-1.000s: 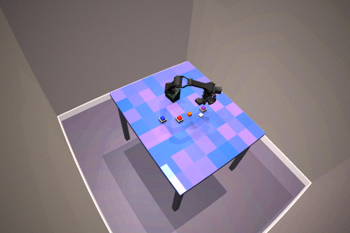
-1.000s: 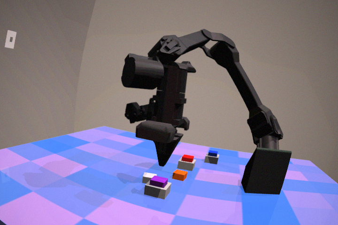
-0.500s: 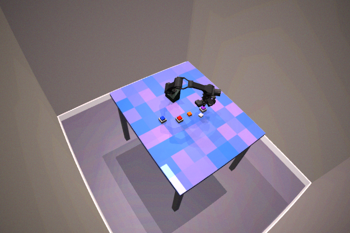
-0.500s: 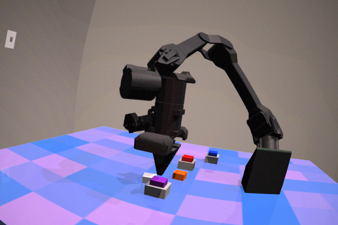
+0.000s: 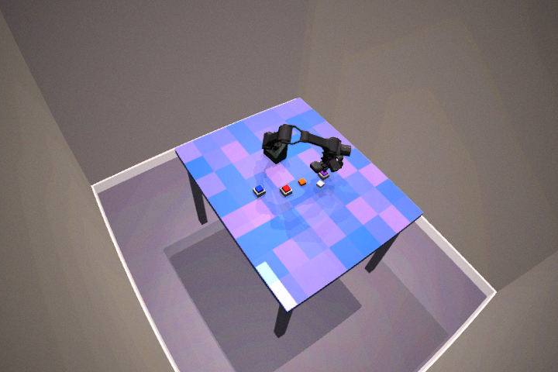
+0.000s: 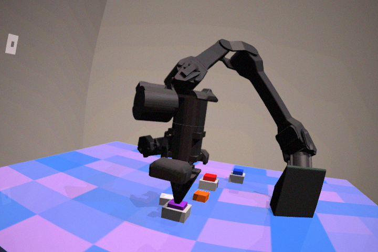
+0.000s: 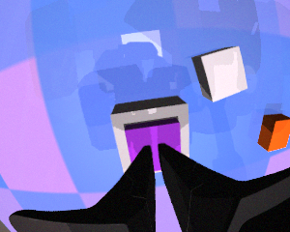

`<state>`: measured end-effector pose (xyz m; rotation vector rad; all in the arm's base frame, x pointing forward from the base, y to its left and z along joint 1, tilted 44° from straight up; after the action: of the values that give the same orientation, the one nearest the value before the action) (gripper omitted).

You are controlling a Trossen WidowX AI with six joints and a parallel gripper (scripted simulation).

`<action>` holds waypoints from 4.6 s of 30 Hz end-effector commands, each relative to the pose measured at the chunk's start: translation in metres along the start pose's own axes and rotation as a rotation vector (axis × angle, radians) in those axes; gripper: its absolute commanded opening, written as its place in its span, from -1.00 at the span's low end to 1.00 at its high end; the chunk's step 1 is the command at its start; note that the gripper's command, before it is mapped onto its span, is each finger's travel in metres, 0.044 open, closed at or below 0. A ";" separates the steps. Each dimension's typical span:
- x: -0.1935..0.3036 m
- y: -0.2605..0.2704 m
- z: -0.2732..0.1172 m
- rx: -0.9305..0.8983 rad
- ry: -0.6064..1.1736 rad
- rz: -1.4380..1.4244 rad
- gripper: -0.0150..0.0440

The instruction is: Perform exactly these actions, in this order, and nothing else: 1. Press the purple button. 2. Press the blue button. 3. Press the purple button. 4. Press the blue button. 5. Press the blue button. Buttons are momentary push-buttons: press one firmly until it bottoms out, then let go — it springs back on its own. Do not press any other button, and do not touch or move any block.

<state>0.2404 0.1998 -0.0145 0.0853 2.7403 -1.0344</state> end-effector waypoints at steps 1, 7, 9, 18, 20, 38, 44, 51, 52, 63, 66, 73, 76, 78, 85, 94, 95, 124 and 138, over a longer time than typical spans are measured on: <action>0.000 0.000 0.001 0.002 -0.004 -0.006 -0.42; 0.000 0.000 0.001 0.002 -0.004 -0.006 -0.42; 0.000 0.000 0.001 0.002 -0.004 -0.006 -0.42; 0.000 0.000 -0.021 0.000 -0.002 -0.004 -0.42; 0.000 0.000 -0.031 0.001 -0.003 -0.006 -0.42; -0.006 -0.009 -0.095 -0.006 0.001 -0.009 -0.42; -0.044 -0.097 -0.105 -0.043 0.013 -0.019 -0.42; -0.055 -0.201 -0.106 -0.058 0.010 -0.021 -0.42; -0.053 -0.216 -0.105 -0.058 0.008 -0.021 -0.42; 0.013 -0.350 -0.096 0.003 -0.002 -0.013 -0.42; 0.025 -0.361 -0.096 0.017 -0.002 -0.012 -0.42; 0.025 -0.361 -0.096 0.017 -0.002 -0.012 -0.42; 0.024 -0.361 -0.081 0.012 0.000 -0.011 -0.42; 0.023 -0.361 -0.060 0.011 0.000 -0.010 -0.42; 0.025 -0.363 -0.035 0.021 -0.005 -0.010 -0.42; 0.025 -0.363 -0.024 0.020 -0.004 -0.010 -0.42; 0.025 -0.363 -0.023 0.020 -0.004 -0.010 -0.42; 0.025 -0.364 -0.001 0.023 -0.005 -0.010 -0.42; 0.025 -0.363 -0.035 0.021 -0.005 -0.011 -0.42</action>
<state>0.1649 -0.0544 0.2351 0.0636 2.7326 -1.0601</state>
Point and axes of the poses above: the point midway between the two fingers, 35 mm back from their tips, its own z axis out along the fingers, its own y axis across the jaws, x = y × z, the point moved 10 cm from there along -z, back along the fingers, and after that the axes turned 10 degrees about z, right-handed, at the moved point
